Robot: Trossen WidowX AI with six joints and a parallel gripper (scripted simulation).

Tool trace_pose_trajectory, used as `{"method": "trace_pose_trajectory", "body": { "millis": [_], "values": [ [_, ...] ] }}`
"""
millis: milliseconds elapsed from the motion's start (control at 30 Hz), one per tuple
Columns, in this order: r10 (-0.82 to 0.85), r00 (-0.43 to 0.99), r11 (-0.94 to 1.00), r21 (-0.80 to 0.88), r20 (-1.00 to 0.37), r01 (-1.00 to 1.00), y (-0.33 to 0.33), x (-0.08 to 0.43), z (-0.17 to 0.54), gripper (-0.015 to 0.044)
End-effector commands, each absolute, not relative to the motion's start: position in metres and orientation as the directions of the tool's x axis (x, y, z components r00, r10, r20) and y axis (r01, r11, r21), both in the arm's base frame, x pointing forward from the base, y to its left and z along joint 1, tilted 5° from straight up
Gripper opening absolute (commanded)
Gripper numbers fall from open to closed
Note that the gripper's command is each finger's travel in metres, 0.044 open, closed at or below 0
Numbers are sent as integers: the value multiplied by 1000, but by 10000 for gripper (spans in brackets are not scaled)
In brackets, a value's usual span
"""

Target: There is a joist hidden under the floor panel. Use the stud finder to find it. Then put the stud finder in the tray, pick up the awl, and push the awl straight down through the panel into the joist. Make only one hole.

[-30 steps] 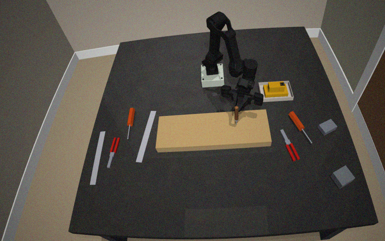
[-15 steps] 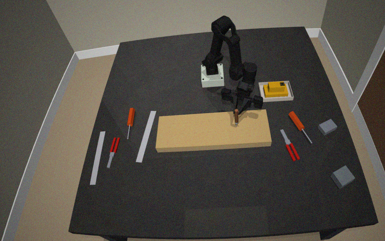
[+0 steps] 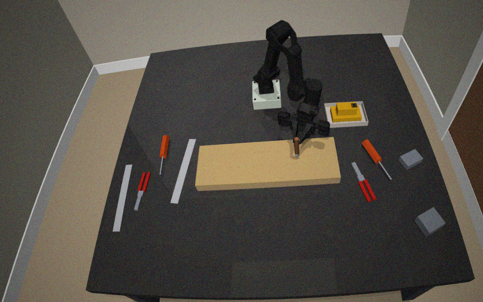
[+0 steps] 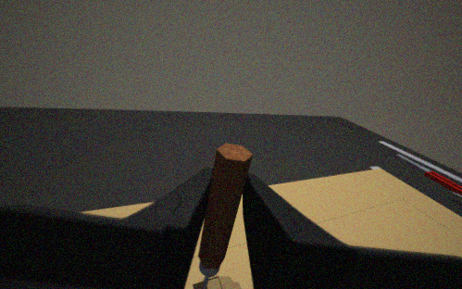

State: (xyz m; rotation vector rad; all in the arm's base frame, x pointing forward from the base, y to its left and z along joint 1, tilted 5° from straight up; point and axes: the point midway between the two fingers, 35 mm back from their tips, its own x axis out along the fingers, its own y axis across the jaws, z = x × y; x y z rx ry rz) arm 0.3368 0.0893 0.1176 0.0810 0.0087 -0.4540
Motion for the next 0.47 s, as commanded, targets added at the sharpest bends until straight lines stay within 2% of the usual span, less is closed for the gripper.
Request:
{"method": "trace_pose_trajectory", "body": {
  "millis": [0,433],
  "values": [
    [-439,898,896,69,-29,439,89,336,117,0],
    [-438,899,896,76,-26,438,89,337,118,0]
  ]
}}
